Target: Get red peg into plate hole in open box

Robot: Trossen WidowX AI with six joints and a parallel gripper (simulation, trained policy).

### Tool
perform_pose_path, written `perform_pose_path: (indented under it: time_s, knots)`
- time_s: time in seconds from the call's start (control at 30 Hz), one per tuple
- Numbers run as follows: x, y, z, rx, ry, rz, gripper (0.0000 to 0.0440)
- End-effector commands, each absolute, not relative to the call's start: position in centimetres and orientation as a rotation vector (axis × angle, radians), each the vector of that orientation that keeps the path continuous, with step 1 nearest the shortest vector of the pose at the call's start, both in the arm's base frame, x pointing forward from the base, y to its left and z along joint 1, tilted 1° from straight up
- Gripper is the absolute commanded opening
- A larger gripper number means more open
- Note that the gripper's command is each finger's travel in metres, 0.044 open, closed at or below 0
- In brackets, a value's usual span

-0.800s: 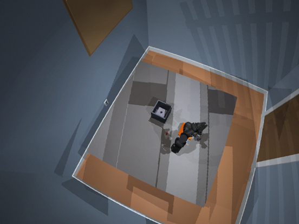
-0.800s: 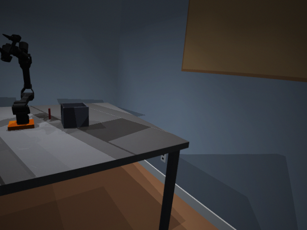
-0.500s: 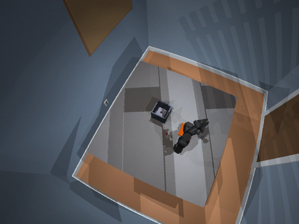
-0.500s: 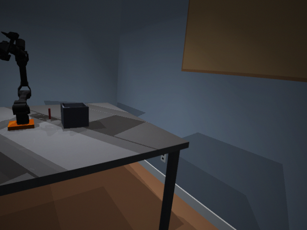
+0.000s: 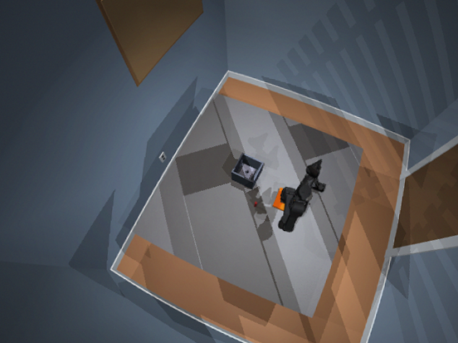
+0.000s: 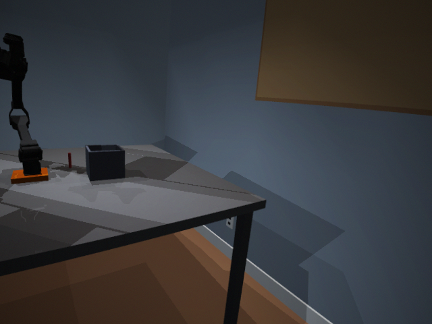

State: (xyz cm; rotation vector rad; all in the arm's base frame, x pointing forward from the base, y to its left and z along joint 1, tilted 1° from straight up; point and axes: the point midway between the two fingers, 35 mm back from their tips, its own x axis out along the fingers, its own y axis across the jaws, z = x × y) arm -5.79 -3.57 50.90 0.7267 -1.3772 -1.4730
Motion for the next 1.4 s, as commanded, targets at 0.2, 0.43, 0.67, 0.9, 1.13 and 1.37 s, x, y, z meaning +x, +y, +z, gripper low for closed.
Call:
perform_pose_path:
  time_s: [0.2,0.43,0.67,0.9,1.13,1.37]
  knots:
    - [-3.2,-9.1,50.6,0.999,-1.208,-1.339,0.0440]
    - [-0.6,-12.0,50.1,1.164,-1.095,-1.253,0.0440]
    - [2.5,-14.2,49.2,1.316,-0.979,-1.173,0.0440]
    - [5.8,-15.8,48.2,1.453,-0.858,-1.103,0.0440]
    - [9.5,-16.5,46.9,1.585,-0.728,-1.034,0.0440]
    - [13.1,-16.4,45.4,1.704,-0.592,-0.979,0.0440]
